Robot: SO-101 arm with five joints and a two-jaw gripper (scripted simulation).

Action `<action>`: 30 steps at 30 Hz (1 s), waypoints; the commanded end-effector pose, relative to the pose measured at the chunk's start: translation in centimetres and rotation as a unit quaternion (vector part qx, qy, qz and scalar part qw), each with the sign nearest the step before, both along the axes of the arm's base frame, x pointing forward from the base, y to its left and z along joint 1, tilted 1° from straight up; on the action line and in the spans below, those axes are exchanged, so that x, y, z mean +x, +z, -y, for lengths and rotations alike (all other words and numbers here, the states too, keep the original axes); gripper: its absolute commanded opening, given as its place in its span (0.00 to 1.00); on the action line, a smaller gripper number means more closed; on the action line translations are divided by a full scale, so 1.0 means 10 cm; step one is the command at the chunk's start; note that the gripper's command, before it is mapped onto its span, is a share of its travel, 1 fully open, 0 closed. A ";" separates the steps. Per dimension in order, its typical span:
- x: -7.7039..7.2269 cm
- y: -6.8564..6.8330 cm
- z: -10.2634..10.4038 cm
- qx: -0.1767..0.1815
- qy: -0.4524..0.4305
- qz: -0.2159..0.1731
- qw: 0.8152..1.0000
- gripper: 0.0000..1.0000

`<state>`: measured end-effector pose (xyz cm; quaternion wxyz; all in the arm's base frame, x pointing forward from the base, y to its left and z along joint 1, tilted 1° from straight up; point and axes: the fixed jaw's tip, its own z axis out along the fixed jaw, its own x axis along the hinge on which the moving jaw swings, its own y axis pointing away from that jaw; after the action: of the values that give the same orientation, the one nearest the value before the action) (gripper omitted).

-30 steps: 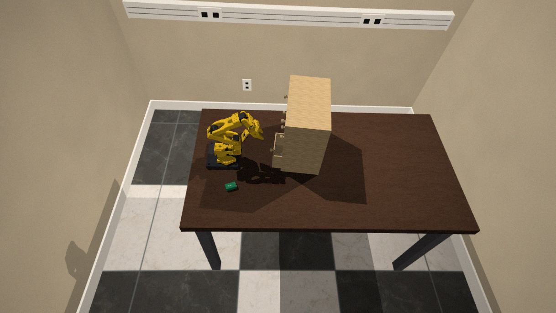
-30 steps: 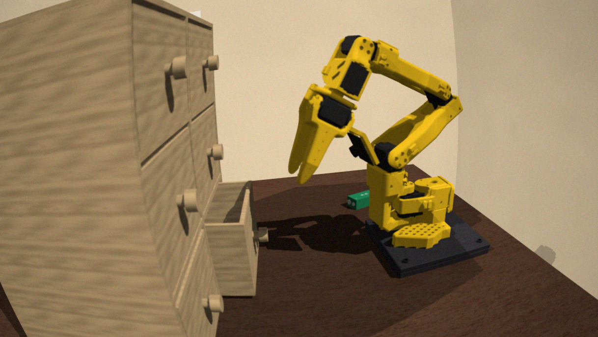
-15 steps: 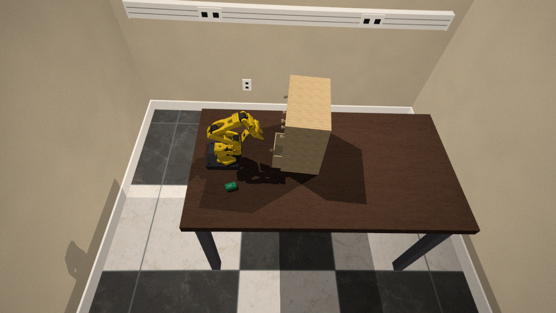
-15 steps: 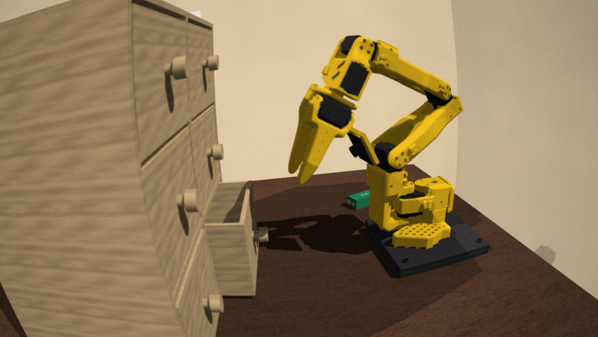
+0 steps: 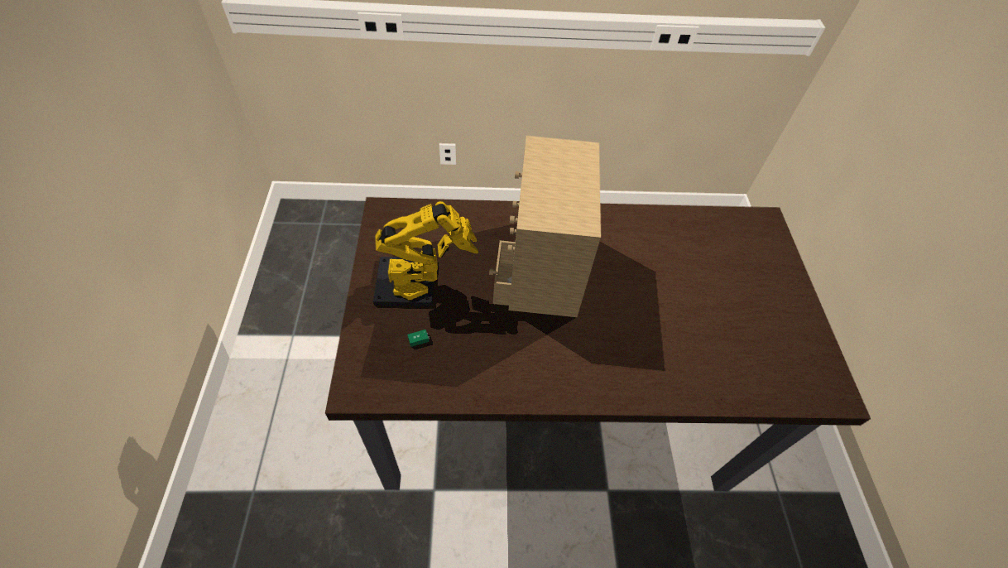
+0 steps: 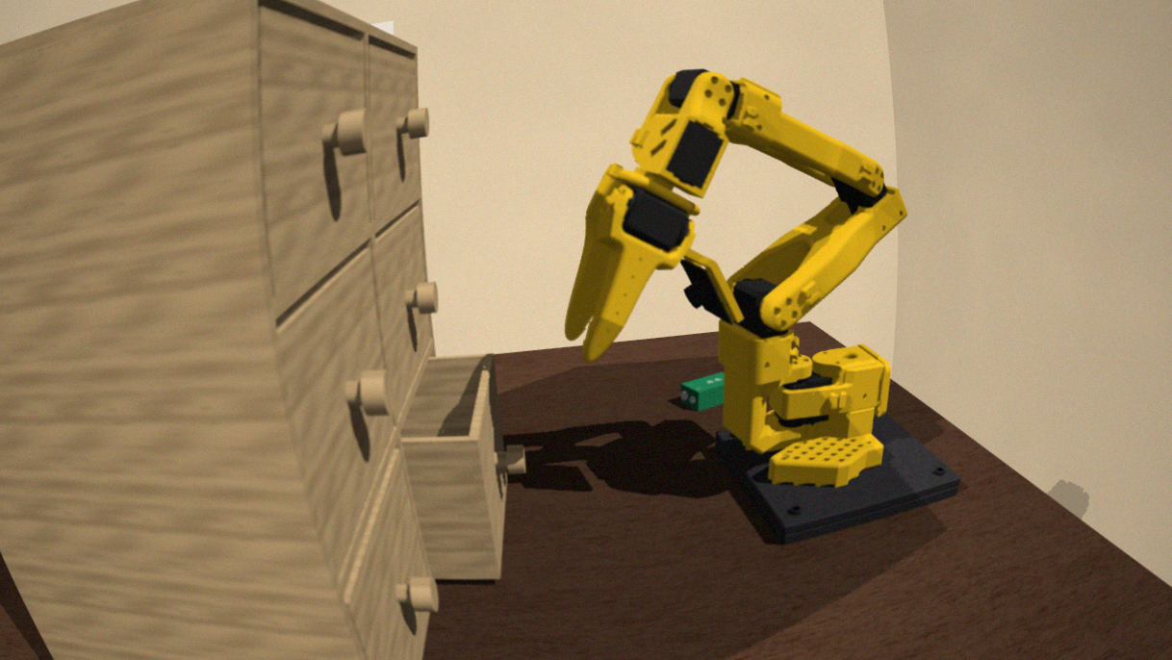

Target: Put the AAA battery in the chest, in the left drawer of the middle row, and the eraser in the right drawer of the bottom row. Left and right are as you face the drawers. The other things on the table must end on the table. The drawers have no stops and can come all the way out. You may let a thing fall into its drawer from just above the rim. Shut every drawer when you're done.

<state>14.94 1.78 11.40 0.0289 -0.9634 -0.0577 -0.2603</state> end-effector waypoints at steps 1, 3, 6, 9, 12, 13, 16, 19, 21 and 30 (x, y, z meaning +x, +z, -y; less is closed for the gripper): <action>-0.01 0.00 -0.01 -0.002 0.009 -0.001 1.000 0.21; -0.01 0.00 -0.01 -0.002 0.009 -0.001 1.000 0.21; -0.01 0.00 -0.01 -0.002 0.009 -0.001 1.000 0.21; -0.01 0.00 -0.01 -0.002 0.009 -0.001 1.000 0.21; -0.04 -0.01 0.02 -0.003 0.003 0.011 1.000 0.21; -0.06 -0.01 0.04 -0.003 0.000 0.018 1.000 0.21; -0.09 0.01 0.09 -0.004 -0.008 0.049 0.999 0.21; -0.09 0.13 0.13 -0.003 -0.018 0.102 0.995 0.21; -0.11 0.21 0.16 -0.004 -0.024 0.137 0.990 0.21; -0.18 0.44 0.26 -0.010 -0.051 0.244 0.968 0.21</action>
<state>13.49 -0.38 15.52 0.0010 -0.8833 -0.0252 -0.4680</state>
